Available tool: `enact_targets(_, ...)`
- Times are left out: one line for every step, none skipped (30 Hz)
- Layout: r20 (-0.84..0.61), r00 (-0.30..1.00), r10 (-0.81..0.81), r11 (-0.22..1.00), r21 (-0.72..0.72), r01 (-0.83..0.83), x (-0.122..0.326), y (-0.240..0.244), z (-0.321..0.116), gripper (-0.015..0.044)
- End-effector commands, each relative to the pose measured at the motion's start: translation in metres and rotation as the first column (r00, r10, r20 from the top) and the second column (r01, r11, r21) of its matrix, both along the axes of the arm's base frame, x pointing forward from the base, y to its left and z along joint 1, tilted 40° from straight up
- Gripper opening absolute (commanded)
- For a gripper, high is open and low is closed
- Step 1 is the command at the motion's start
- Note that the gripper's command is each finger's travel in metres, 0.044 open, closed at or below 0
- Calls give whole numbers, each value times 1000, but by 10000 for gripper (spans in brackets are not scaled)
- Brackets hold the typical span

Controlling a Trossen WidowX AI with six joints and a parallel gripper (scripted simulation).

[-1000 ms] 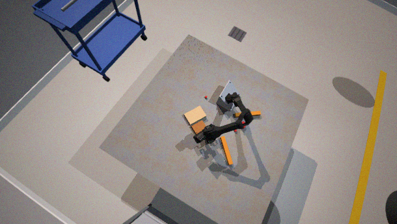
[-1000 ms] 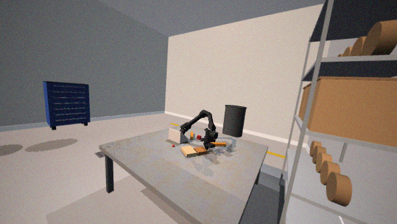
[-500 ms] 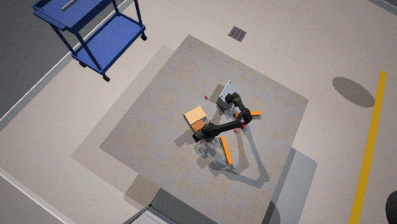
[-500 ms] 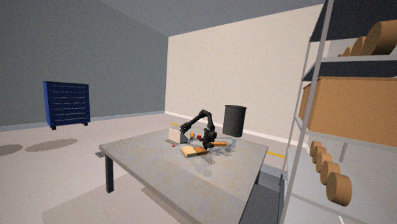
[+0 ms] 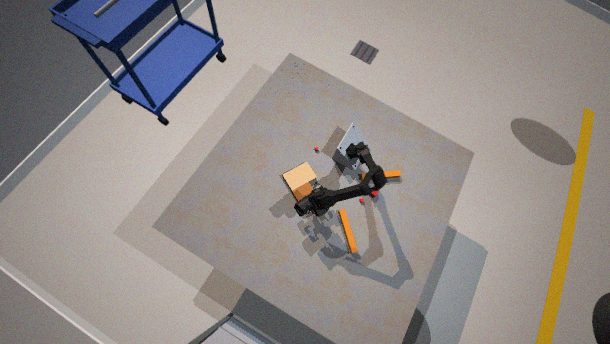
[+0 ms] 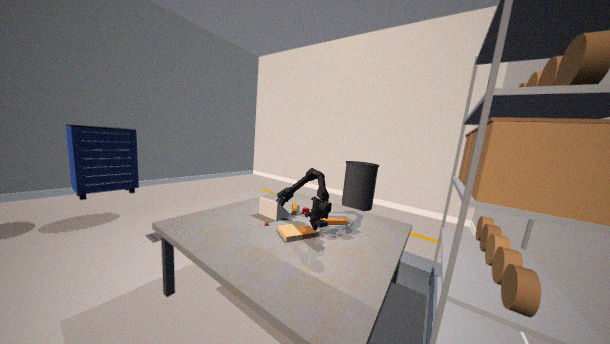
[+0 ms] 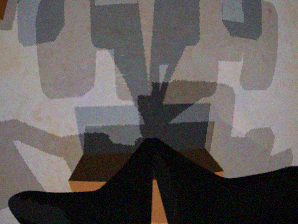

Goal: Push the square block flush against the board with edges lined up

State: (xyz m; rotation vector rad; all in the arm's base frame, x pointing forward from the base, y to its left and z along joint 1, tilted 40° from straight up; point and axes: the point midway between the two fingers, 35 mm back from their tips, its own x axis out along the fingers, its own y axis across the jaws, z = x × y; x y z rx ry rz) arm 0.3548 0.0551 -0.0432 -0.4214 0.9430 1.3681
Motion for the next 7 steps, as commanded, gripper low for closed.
enact_targets(-14,1000,3,1000,-7,-3,-3,0,-4,0)
enact_targets(-14,1000,3,1000,-7,-3,-2,1,-3,0)
enact_targets(-14,1000,3,1000,-7,-3,-2,3,-2,0)
enact_targets(-14,1000,3,1000,-6,-3,-1,4,-1,0)
enact_targets(-14,1000,3,1000,-6,-3,0,5,0,0)
enact_targets(-14,1000,3,1000,-6,-3,0,6,1,0)
enact_targets(-14,1000,3,1000,-6,-3,1,7,2,0)
